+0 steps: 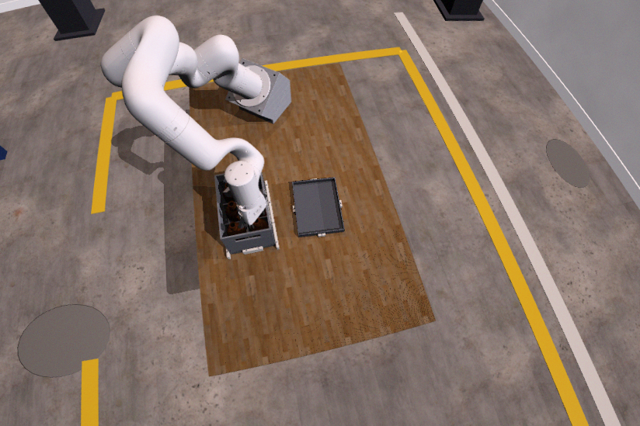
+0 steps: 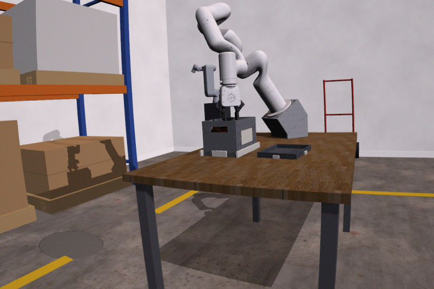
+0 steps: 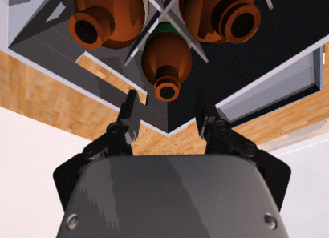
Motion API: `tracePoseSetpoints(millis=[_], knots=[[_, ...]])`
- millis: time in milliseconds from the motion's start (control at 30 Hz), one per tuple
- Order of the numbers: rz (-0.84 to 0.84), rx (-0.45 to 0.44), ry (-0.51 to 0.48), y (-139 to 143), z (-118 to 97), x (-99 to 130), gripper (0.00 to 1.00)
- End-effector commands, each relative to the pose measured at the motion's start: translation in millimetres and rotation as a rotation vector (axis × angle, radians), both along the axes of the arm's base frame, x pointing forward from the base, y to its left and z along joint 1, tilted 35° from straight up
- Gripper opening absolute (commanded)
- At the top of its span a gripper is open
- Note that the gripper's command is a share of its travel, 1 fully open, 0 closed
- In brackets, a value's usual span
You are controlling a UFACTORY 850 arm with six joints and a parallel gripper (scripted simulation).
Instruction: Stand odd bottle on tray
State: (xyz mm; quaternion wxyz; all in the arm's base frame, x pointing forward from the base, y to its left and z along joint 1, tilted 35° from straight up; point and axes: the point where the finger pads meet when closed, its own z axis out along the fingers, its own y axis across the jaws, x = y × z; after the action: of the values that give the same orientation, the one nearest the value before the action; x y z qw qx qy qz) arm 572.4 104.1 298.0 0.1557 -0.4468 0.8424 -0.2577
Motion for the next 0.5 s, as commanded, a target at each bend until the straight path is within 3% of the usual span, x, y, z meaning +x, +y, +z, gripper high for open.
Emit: tracePoseSetpoints(millis=[0, 467], knots=[[0.0, 0.0, -0.002, -1, -4, 3, 0.65], [0.0, 0.0, -0.002, -6, -16, 11, 0.65]])
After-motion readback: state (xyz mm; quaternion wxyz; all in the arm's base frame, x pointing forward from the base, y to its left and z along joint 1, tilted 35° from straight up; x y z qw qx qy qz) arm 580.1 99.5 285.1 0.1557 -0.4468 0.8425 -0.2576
